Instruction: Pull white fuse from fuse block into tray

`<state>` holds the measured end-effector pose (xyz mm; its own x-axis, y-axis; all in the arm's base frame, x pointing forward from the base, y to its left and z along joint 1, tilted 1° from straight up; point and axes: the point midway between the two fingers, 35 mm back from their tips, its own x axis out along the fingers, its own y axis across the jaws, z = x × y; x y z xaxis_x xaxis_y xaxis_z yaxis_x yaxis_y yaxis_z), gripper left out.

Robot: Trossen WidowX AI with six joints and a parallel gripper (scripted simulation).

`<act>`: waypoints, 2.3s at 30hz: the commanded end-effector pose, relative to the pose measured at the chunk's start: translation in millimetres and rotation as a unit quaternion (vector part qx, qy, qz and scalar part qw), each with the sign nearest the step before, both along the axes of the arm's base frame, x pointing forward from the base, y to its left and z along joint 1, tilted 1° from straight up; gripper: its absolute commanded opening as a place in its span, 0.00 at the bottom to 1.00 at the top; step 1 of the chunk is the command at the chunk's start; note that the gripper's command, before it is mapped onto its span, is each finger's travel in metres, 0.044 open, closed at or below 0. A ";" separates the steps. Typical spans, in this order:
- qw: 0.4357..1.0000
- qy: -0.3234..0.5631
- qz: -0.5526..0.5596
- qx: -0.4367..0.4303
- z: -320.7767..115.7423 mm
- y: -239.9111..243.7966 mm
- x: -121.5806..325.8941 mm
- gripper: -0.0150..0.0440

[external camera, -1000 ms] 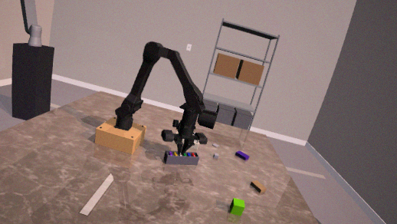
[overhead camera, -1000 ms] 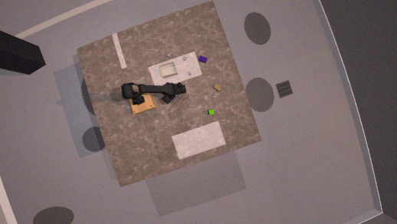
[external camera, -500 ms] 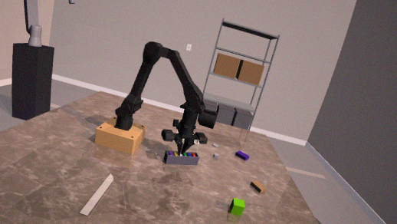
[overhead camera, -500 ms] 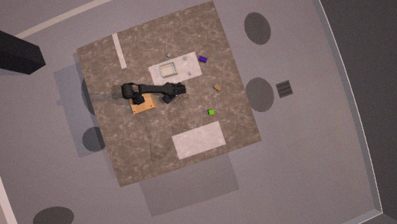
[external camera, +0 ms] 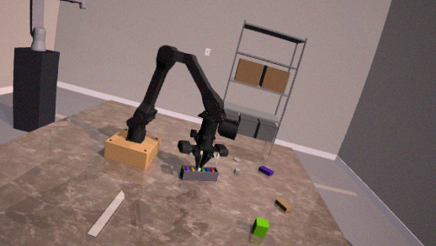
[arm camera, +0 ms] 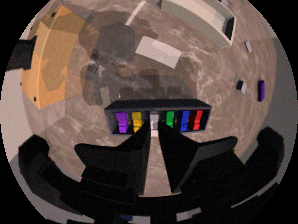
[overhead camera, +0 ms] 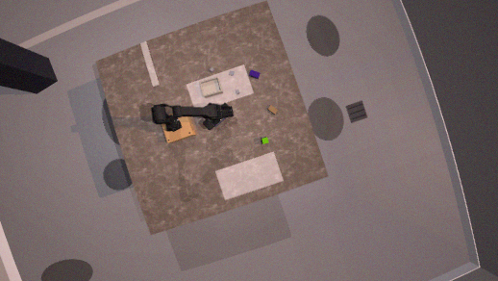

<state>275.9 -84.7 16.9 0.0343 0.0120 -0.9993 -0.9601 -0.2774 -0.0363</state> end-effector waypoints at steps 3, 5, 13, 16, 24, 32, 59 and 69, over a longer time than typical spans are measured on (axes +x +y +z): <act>1.000 -0.002 0.000 -0.001 4.9 -0.5 0.4 0.25; 1.000 -0.002 0.000 -0.002 5.8 -0.5 0.3 0.25; 1.000 -0.002 0.000 -0.002 9.8 -0.6 0.3 0.25; 1.000 -0.002 0.000 -0.002 11.2 -0.6 0.2 0.25; 1.000 -0.002 0.001 -0.002 15.2 -0.7 0.1 0.25; 1.000 -0.001 0.001 -0.002 19.2 -0.7 -0.2 0.25; 1.000 -0.001 0.001 -0.003 35.2 -0.9 -1.0 0.25; 1.000 -0.001 0.001 -0.003 50.7 -1.0 -1.7 0.25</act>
<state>274.2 -84.8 60.0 0.0291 0.0136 -0.9995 -0.9608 -0.2754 -0.0317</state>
